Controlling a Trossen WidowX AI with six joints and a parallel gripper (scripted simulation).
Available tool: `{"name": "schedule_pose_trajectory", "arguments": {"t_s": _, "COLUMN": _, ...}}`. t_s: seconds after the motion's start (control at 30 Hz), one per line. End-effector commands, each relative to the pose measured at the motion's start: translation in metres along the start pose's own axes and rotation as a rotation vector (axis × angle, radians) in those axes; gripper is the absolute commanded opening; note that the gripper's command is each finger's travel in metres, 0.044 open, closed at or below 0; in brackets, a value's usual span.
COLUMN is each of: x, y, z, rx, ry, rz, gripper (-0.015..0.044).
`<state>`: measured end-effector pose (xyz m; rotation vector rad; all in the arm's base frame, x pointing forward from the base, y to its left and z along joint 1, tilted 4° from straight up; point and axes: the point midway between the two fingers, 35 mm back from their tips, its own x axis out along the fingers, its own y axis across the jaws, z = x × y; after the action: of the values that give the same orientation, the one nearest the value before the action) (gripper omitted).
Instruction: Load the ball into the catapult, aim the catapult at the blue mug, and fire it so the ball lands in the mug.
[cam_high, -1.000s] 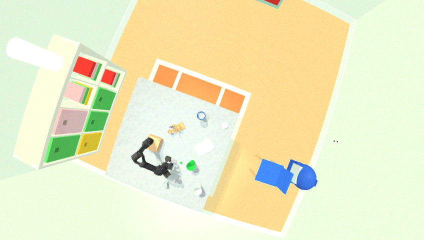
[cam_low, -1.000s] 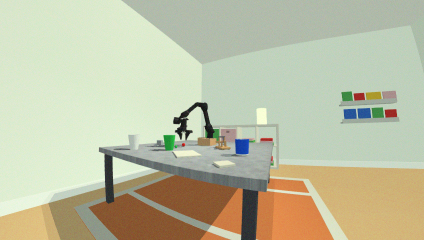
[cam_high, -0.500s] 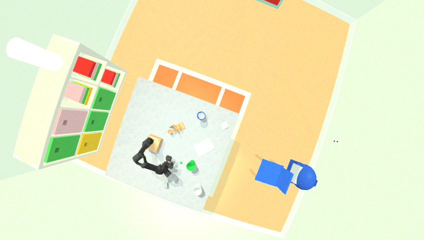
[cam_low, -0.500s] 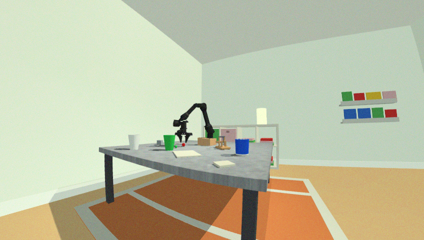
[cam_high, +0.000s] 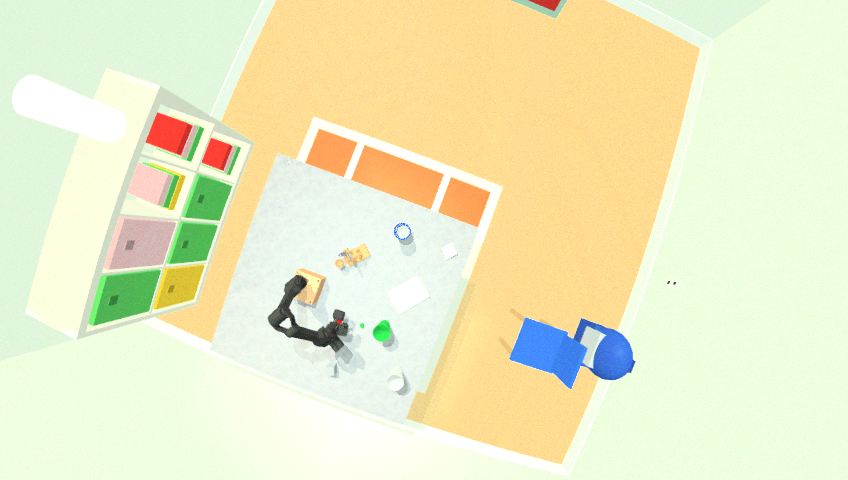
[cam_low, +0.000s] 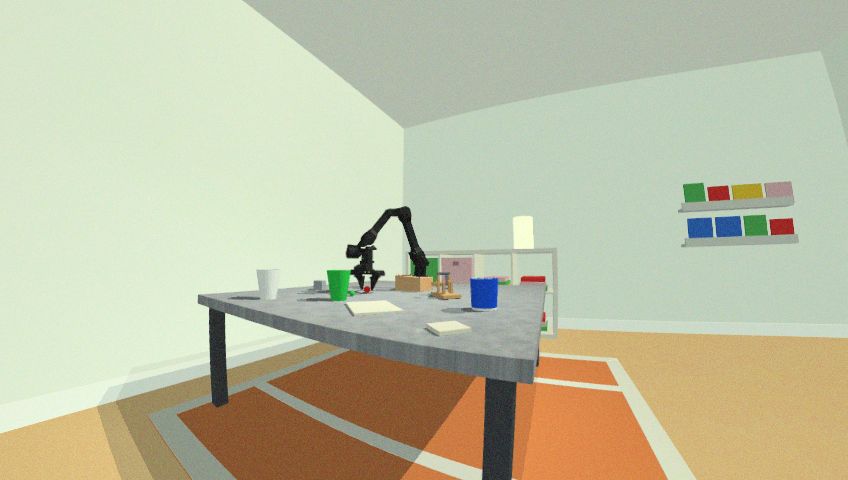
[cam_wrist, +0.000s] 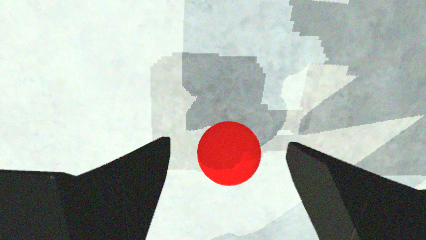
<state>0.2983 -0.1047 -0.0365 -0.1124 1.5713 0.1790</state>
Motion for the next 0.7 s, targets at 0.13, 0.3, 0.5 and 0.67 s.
{"name": "schedule_pose_trajectory", "arguments": {"t_s": 0.13, "x": 0.004, "y": 0.001, "z": -0.002, "rx": -0.001, "ry": 0.005, "rz": 0.002, "gripper": 0.0169}}
{"name": "schedule_pose_trajectory", "arguments": {"t_s": 0.3, "x": 0.004, "y": 0.001, "z": -0.002, "rx": -0.001, "ry": 0.005, "rz": 0.002, "gripper": 0.0116}}
{"name": "schedule_pose_trajectory", "arguments": {"t_s": 0.5, "x": 0.0, "y": 0.0, "z": -0.001, "rx": -0.001, "ry": 0.004, "rz": 0.002, "gripper": 0.0017}}
{"name": "schedule_pose_trajectory", "arguments": {"t_s": 0.67, "x": -0.037, "y": -0.003, "z": 0.004, "rx": -0.001, "ry": 0.004, "rz": 0.002, "gripper": 0.0}}
